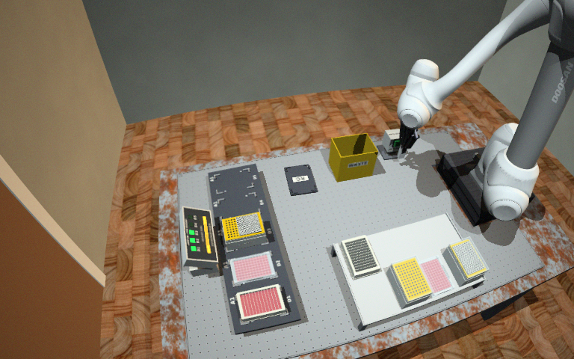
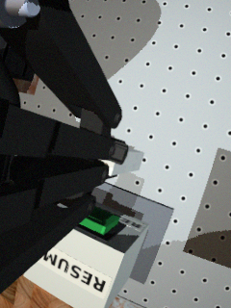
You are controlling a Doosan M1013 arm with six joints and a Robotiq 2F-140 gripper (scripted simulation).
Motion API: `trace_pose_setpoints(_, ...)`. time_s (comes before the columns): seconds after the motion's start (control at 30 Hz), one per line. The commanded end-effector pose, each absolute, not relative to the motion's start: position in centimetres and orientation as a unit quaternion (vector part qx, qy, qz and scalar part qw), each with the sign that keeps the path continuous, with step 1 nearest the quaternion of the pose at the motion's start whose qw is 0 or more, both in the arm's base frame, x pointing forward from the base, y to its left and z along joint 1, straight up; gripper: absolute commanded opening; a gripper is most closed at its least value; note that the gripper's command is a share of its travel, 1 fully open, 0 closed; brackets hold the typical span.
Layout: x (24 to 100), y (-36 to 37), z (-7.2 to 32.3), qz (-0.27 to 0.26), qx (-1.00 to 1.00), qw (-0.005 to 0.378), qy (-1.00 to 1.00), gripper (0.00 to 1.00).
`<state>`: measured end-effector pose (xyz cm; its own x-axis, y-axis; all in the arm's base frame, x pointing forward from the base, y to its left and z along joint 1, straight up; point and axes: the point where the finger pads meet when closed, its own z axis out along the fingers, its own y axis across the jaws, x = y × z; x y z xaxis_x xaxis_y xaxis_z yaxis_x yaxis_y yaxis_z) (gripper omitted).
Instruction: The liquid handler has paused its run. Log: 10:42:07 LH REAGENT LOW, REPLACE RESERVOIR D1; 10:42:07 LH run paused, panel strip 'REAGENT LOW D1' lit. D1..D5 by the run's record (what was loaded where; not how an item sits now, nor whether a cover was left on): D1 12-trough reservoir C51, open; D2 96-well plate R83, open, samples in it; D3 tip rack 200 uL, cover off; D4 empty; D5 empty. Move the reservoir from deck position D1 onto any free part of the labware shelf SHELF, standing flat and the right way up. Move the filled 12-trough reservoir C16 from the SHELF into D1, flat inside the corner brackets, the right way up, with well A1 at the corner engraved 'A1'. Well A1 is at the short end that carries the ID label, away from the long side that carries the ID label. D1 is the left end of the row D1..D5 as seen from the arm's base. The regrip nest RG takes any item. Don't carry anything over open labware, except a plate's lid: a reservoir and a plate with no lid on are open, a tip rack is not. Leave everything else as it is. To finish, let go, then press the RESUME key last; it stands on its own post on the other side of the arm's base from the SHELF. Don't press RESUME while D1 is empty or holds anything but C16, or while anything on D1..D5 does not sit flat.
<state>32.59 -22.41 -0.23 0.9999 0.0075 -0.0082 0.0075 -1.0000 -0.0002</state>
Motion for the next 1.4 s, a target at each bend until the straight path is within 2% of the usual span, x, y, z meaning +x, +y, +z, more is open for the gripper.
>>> trace_pose_setpoints(0.0, 32.6, -22.9, -0.2, 0.004, -1.0, 0.0, -0.004, 0.0)
trace_pose_setpoints(1.37, 32.6, -25.8, -0.2, 0.004, -1.0, 0.0, -0.004, 0.0)
